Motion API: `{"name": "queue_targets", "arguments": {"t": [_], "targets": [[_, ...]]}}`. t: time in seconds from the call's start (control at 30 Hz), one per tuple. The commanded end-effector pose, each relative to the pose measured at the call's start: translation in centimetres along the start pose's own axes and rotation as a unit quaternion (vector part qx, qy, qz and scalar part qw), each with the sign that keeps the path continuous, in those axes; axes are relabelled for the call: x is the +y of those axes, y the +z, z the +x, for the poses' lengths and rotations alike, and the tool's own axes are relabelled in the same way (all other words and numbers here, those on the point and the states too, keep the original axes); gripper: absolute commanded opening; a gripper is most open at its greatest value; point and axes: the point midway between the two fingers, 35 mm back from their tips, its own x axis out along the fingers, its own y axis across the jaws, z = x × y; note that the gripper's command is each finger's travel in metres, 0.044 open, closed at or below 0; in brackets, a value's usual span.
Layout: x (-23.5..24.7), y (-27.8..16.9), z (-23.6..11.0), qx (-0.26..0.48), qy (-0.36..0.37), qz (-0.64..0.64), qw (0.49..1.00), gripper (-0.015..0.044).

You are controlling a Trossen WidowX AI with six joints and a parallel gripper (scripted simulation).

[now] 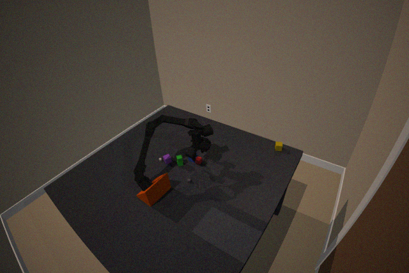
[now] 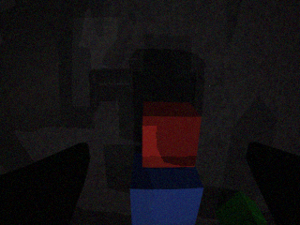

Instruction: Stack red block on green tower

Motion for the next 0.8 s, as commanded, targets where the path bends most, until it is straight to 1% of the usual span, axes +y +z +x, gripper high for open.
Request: {"name": "queue_targets", "arguments": {"t": [0.0,0.6,0.77], "targets": [[0.0,-0.1,0.8,0.003,-0.001,0.003,1.0,0.044],[0.0,-0.2,3.7,0.003,0.0,0.003,1.0,0.044],[0.0,-0.2,3.9,0.004,0.0,0.003,1.0,0.044]]}}
